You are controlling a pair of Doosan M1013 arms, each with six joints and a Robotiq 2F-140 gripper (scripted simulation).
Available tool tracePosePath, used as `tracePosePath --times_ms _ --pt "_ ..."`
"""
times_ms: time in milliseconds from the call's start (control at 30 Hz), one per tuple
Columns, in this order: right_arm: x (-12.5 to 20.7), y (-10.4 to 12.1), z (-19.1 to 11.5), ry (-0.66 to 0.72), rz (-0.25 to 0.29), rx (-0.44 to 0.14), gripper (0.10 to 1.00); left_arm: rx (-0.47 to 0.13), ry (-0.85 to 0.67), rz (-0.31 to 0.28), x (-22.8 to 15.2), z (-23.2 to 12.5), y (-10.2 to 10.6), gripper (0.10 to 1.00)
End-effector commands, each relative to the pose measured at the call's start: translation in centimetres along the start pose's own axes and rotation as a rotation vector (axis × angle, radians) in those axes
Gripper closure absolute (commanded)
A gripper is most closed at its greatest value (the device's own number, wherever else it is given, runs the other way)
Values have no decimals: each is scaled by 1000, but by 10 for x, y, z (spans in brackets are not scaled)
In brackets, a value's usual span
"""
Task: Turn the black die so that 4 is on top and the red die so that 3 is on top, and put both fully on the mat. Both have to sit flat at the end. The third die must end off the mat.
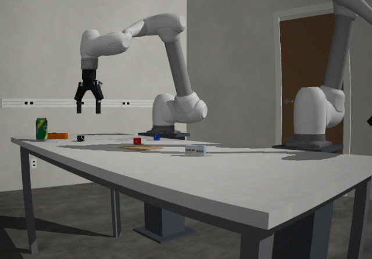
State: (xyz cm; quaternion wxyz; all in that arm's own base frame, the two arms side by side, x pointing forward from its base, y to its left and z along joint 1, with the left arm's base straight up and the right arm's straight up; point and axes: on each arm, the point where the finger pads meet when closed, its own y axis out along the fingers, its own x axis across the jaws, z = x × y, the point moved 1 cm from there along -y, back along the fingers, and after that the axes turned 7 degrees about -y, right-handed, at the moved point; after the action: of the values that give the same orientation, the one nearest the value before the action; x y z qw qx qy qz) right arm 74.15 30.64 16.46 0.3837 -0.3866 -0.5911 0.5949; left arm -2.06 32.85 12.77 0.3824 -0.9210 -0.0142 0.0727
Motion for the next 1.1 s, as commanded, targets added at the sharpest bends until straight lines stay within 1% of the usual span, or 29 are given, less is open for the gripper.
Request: tracePosePath --times_ms 0,67,133,633,733,833,867,1067 --pt "-52 -1 2 -59 -6 -2 98 1 0 0 0 0 0 98" --pt "-52 -1 2 -59 -6 -2 98 1 0 0 0 0 0 98" --pt "-59 0 3 -66 -6 -2 98 1 0 0 0 0 0 98" --pt "-59 0 3 -50 -6 -2 98 1 0 0 0 0 0 98" --pt "-59 2 3 43 -6 -2 98 1 0 0 0 0 0 98" --pt "-59 5 3 209 -7 -2 98 1 0 0 0 0 0 98" --pt "-59 6 3 236 -7 -2 98 1 0 0 0 0 0 98" --pt "-59 11 3 504 -7 -1 98 1 0 0 0 0 0 98"
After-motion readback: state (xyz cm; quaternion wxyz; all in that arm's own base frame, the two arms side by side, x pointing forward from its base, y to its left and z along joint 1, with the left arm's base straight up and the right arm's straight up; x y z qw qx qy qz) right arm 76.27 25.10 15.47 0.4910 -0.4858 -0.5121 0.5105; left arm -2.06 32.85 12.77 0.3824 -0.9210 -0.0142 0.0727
